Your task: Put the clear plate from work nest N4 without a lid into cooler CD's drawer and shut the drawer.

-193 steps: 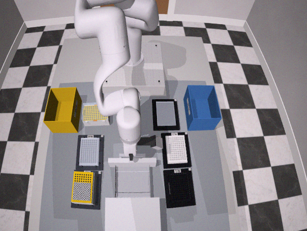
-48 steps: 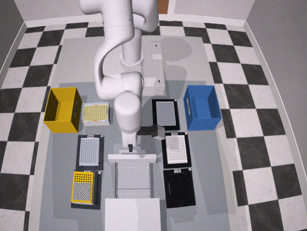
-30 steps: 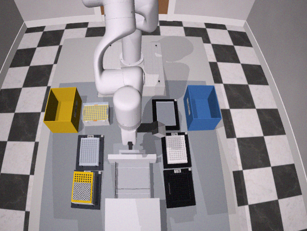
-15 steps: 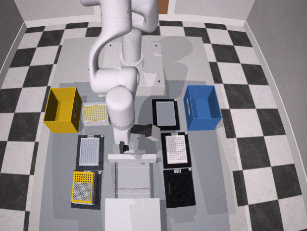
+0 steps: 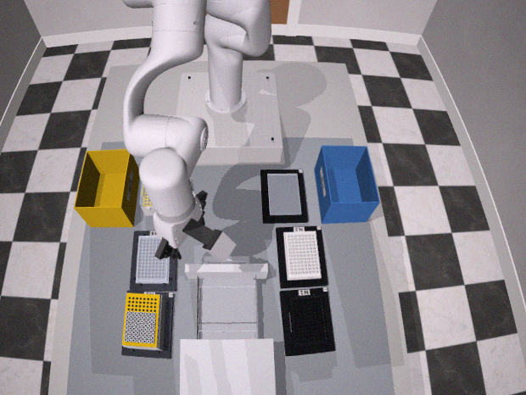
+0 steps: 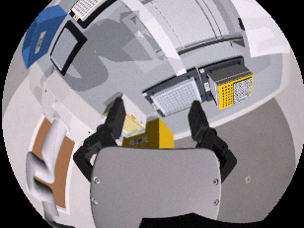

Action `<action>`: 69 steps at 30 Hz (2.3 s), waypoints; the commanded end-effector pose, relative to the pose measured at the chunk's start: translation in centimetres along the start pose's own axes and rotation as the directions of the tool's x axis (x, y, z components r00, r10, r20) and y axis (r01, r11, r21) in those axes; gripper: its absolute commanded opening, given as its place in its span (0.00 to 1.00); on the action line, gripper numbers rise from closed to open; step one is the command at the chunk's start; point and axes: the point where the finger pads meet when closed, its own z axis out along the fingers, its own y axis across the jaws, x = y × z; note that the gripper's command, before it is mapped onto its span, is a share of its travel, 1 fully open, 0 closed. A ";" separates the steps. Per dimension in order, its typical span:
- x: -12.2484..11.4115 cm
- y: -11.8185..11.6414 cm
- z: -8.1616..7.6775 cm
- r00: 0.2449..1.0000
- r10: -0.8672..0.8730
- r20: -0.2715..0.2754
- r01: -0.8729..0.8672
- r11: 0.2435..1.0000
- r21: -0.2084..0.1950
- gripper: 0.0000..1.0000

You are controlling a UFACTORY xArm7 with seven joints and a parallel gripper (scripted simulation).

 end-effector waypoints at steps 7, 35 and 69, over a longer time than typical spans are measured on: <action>-4.7 3.3 -0.3 0.930 0.368 0.002 -0.368 0.930 -0.007 1.00; -8.9 6.1 -0.4 0.547 0.837 -0.002 -0.837 0.547 -0.007 1.00; -8.9 6.1 3.4 0.547 0.837 -0.002 -0.837 0.547 -0.007 1.00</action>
